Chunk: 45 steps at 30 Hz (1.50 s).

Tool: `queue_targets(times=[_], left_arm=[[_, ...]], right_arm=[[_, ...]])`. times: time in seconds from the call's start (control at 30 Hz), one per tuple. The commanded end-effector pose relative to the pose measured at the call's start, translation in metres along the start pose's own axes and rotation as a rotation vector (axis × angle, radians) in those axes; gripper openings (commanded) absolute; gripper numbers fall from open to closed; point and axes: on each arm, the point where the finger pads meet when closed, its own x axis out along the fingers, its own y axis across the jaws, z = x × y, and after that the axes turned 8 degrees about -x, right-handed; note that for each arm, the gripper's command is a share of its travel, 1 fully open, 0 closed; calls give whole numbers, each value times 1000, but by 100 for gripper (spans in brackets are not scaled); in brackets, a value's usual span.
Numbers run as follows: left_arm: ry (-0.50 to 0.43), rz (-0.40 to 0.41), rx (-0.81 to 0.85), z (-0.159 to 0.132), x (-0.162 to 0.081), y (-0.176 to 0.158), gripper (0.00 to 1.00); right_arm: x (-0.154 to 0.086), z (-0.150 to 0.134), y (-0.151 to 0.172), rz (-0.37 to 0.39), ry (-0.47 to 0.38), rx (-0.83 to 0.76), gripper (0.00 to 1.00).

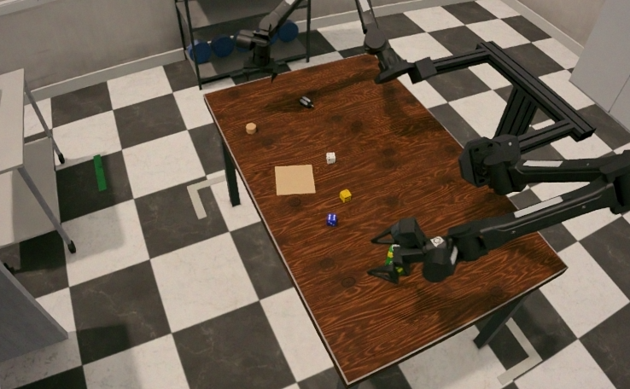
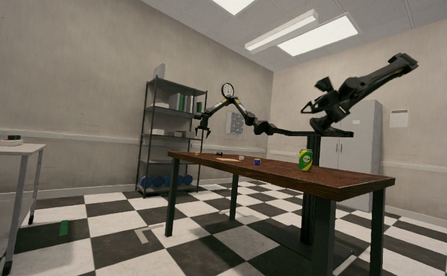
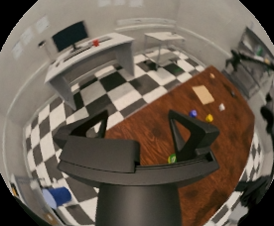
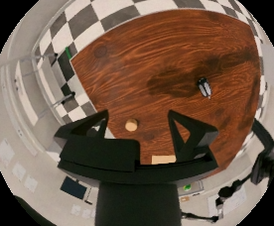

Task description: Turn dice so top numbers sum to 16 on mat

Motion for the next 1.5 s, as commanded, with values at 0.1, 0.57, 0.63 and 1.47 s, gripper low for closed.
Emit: queue_targets(times=[0.1,0.57,0.63,1.47], left_arm=[[-140,231,-218,57,-68,89,100],[-488,538,-493,134,-251,186,100],[-559,580,-537,144,-288,196,100],[-1244,775,-816,175,-618,181,100]], right_arm=[[-3,1,2,7,-1,3,100],[-3,1,2,7,-1,3,100],[-3,1,2,7,-1,3,100],[-3,1,2,7,-1,3,100]])
